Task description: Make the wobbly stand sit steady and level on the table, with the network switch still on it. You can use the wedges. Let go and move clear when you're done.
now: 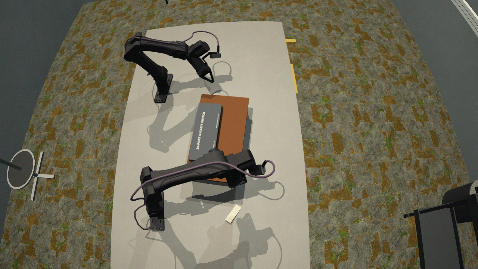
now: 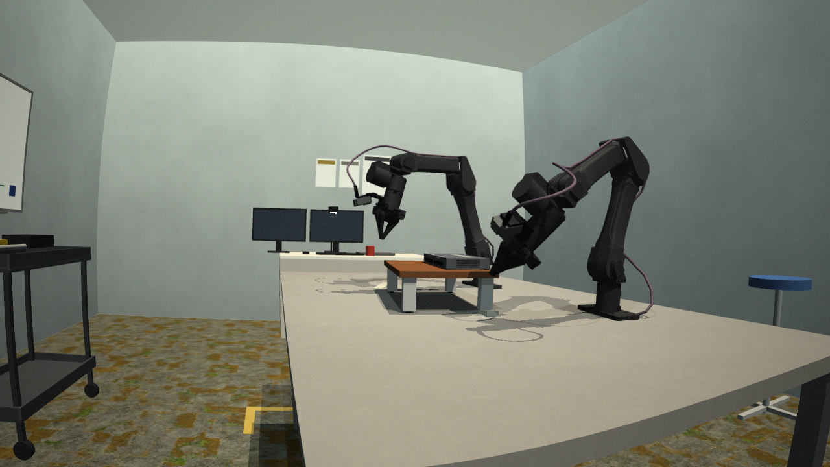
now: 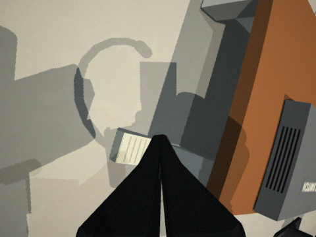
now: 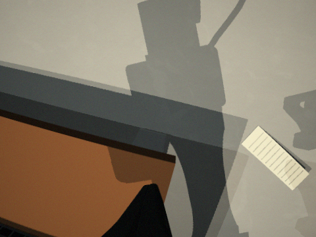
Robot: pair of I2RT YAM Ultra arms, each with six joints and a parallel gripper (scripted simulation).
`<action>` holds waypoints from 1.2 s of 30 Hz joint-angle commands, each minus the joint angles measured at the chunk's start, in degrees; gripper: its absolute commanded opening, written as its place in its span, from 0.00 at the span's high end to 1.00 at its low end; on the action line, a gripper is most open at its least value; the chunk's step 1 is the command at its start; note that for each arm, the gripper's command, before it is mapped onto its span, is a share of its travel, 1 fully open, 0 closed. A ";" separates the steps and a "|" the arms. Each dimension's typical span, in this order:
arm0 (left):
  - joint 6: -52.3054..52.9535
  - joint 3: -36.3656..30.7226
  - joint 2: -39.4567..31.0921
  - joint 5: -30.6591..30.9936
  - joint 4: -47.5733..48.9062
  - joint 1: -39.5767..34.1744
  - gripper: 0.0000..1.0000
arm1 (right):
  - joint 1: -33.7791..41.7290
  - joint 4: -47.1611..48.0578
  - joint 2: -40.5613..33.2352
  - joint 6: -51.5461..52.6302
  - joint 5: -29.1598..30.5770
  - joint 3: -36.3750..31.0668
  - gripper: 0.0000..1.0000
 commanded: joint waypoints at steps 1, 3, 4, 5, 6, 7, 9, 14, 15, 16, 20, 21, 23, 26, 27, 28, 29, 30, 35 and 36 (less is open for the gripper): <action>4.99 5.34 -2.35 -5.07 4.42 -1.87 1.00 | -2.24 10.87 -7.03 0.38 0.53 -4.15 1.00; 6.48 9.30 -2.82 -7.13 3.77 -2.69 1.00 | -3.55 15.20 -10.40 -0.01 0.01 -5.97 1.00; 7.43 10.81 -2.94 -8.31 3.76 -3.16 1.00 | -4.19 17.10 -11.86 -0.18 -0.21 -6.69 1.00; 8.69 3.94 1.19 -8.15 4.83 -3.24 1.00 | -2.33 17.50 -8.68 -0.38 -1.09 -11.22 1.00; 8.09 5.46 -2.55 -7.64 7.34 -3.79 1.00 | -3.63 17.67 -12.50 0.15 -0.54 -10.94 1.00; 8.70 4.56 -1.16 -8.01 7.82 -3.95 1.00 | -3.92 19.00 -13.10 0.17 -0.55 -11.83 1.00; 9.86 9.17 -4.33 -10.11 9.66 -4.93 1.00 | -5.07 23.02 -16.52 0.42 0.62 -13.74 1.00; 12.99 10.69 -2.11 -13.25 12.15 -5.99 1.00 | -6.21 30.40 -21.06 -0.18 0.06 -17.81 1.00; 13.82 11.32 -6.07 -14.70 12.85 -6.65 1.00 | -6.70 32.94 -22.86 -0.15 0.12 -19.28 1.00; 15.01 12.25 -6.35 -16.08 13.68 -7.29 1.00 | -7.28 35.64 -24.87 -0.20 0.08 -20.91 1.00; 19.26 15.23 -4.82 -20.41 16.40 -9.24 1.00 | -9.19 44.86 -31.44 -0.27 -0.14 -27.50 1.00; 19.96 15.85 -7.82 -21.58 17.24 -9.83 1.00 | -9.68 47.11 -33.09 -0.24 -0.16 -29.02 1.00; 22.08 18.39 -7.89 -24.00 18.37 -10.87 1.00 | -10.89 52.84 -37.51 -0.16 -0.04 -32.50 1.00; 25.88 20.21 -7.66 -27.81 21.87 -12.61 1.00 | -12.48 60.67 -42.89 -0.16 -0.09 -37.83 1.00; 25.88 20.21 -7.66 -27.81 21.87 -12.61 1.00 | -12.48 60.67 -42.89 -0.16 -0.09 -37.83 1.00; 25.88 20.21 -7.66 -27.81 21.87 -12.61 1.00 | -12.48 60.67 -42.89 -0.16 -0.09 -37.83 1.00; 27.46 21.08 -5.91 -28.81 23.25 -12.88 1.00 | -13.19 64.54 -43.18 -0.08 -0.47 -40.14 1.00; 27.99 21.65 -5.45 -29.29 23.53 -13.32 1.00 | -13.56 66.28 -45.34 -0.10 -0.45 -41.59 1.00; 29.81 23.65 -9.34 -31.52 25.65 -15.01 1.00 | -15.18 71.93 -49.67 0.11 -0.44 -46.75 1.00; 30.01 24.16 -8.85 -31.72 25.79 -15.19 1.00 | -15.38 72.45 -50.17 0.21 -0.51 -47.36 1.00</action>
